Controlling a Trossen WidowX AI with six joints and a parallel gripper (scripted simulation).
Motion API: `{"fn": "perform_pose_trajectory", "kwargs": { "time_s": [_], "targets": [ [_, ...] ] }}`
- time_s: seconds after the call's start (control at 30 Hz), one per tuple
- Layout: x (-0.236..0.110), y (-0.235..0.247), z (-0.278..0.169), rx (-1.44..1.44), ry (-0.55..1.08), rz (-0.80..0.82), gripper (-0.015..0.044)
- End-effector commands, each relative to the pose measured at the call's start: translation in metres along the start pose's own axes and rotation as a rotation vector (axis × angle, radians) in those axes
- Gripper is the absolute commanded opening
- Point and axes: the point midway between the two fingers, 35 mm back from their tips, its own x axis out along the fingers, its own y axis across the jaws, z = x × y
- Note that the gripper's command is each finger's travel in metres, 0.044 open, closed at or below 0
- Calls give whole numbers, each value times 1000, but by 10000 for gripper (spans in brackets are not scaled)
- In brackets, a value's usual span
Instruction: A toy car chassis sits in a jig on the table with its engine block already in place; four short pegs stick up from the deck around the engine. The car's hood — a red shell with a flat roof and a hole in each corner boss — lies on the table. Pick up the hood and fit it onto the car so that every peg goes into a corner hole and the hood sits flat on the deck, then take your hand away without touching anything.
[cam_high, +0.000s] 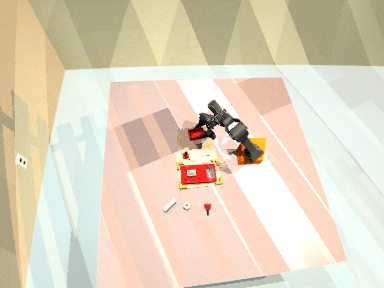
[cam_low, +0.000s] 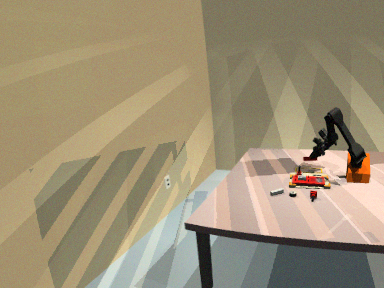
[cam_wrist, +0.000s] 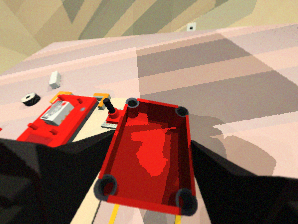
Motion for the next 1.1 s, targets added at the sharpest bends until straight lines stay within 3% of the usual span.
{"fn": "perform_pose_trajectory", "kwargs": {
  "time_s": [0.0, 1.07],
  "targets": [
    [0, 1, 1, 88, -2, 6, 0],
    [0, 0, 0, 728, 0, 6, 0]
  ]
}}
